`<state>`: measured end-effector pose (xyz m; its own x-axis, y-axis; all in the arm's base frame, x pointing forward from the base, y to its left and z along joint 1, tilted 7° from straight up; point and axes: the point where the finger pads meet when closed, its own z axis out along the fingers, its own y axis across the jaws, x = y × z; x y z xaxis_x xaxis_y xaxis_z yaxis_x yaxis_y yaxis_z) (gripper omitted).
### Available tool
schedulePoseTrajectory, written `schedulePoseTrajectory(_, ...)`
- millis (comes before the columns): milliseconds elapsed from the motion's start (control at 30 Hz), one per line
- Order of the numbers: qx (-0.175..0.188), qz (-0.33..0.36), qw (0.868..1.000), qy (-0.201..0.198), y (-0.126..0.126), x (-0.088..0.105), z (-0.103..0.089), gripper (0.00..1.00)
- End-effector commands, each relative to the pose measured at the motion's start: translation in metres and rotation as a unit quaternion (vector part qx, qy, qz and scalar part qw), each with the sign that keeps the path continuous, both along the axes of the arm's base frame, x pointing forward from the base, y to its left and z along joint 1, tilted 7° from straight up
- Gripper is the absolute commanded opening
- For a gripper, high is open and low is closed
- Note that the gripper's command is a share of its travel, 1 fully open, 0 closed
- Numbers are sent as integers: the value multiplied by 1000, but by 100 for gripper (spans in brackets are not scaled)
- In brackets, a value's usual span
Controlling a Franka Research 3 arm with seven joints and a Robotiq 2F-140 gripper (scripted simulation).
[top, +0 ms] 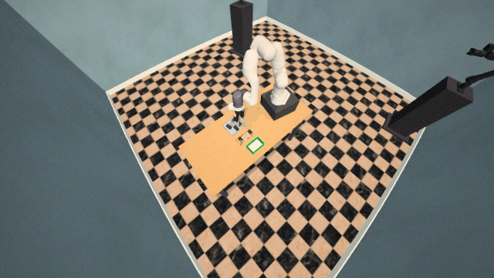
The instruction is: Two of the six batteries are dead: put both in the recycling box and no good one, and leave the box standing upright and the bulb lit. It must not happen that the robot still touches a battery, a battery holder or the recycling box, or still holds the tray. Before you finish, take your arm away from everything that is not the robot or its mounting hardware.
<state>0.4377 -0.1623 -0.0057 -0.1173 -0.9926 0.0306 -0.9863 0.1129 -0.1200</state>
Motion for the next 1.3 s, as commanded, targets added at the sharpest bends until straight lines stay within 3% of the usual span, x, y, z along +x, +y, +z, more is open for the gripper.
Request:
schedulePoseTrajectory(0,0,-4,1000,-1,-1,0,0,29)
schedulePoseTrajectory(1267,0,-4,1000,-1,-1,0,-4,29)
